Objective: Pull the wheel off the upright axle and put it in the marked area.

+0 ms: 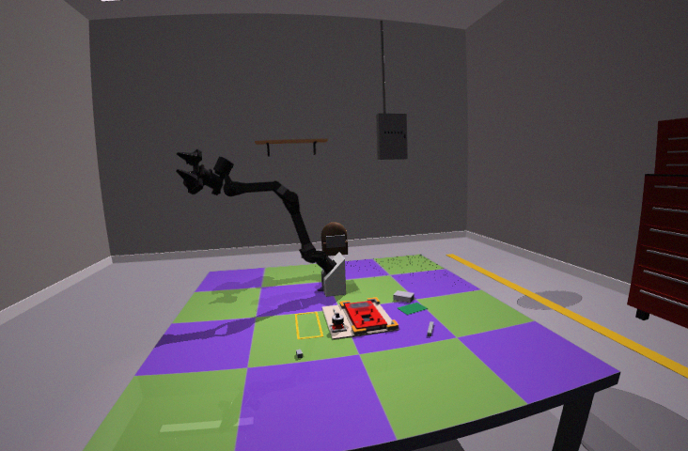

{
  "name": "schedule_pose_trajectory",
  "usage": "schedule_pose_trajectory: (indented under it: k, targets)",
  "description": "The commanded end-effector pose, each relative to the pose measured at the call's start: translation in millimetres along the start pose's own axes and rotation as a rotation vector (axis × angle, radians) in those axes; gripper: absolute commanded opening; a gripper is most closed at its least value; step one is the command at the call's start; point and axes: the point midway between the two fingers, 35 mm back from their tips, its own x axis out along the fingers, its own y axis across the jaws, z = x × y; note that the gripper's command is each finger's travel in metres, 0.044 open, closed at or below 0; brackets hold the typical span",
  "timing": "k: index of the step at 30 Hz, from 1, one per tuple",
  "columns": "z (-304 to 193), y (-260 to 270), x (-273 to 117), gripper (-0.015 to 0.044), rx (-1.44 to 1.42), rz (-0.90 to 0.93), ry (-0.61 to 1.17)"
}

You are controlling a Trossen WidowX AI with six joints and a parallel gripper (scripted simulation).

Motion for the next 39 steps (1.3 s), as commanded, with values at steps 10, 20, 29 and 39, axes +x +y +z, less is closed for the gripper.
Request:
schedule_pose_trajectory:
  k: [10,20,29,39]
  targets:
    - [50.5,-56.1,8.2,0.03,0.252,-0.036,-0.149]
    - [62.2,-103.8,20.9,0.03,0.436,-0.072,-0.189]
    - [72.6,-204.4,31.9,0.03,0.609,-0.244,-0.312]
    - [39.6,-325.5,29.6,0.03,0.748,-0.52,-0.408]
